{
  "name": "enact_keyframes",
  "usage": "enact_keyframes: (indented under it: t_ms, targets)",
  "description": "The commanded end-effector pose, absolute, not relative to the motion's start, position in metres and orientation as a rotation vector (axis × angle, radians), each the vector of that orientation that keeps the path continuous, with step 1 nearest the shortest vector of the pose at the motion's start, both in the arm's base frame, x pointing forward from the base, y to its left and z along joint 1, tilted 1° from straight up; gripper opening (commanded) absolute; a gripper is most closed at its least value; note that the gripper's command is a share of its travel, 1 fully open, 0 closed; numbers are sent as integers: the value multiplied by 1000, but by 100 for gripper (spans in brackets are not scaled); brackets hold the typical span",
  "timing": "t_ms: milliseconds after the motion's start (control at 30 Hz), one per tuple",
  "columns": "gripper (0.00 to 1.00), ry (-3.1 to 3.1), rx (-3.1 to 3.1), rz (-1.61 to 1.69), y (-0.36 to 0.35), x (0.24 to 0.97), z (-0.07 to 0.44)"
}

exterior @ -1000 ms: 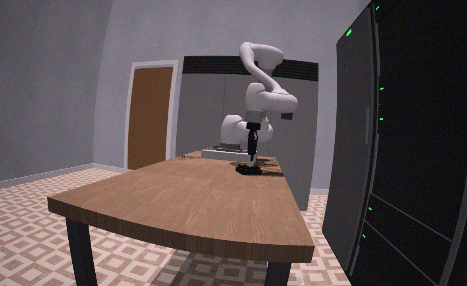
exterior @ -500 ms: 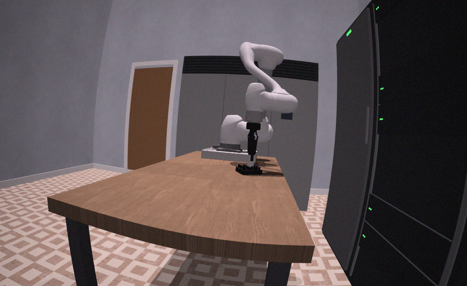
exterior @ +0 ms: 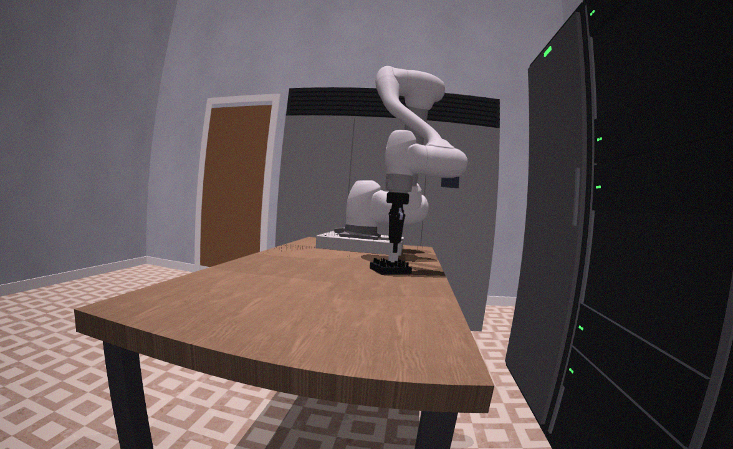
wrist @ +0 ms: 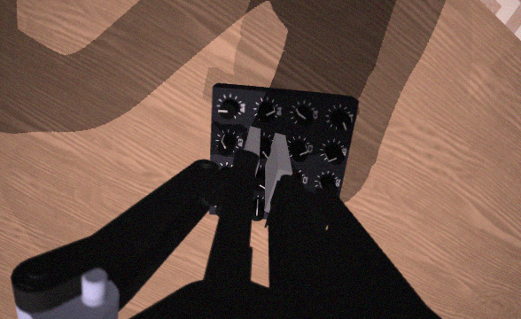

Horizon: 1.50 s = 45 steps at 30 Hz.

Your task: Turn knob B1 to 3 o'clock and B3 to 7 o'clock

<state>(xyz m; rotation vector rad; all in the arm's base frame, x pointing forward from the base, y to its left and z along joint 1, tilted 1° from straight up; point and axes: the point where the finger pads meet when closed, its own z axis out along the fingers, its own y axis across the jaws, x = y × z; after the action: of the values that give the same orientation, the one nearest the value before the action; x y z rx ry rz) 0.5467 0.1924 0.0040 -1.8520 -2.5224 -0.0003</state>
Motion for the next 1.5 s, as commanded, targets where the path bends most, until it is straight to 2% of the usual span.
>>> enact_keyframes:
  t_ms: [0,1033,1467]
  targets:
    - [5,-2522,-1852,-1,192,547,4]
    - [5,-2527,-1845,-1,192,547,4]
    - [5,-2708,-1567,-3,192,547,4]
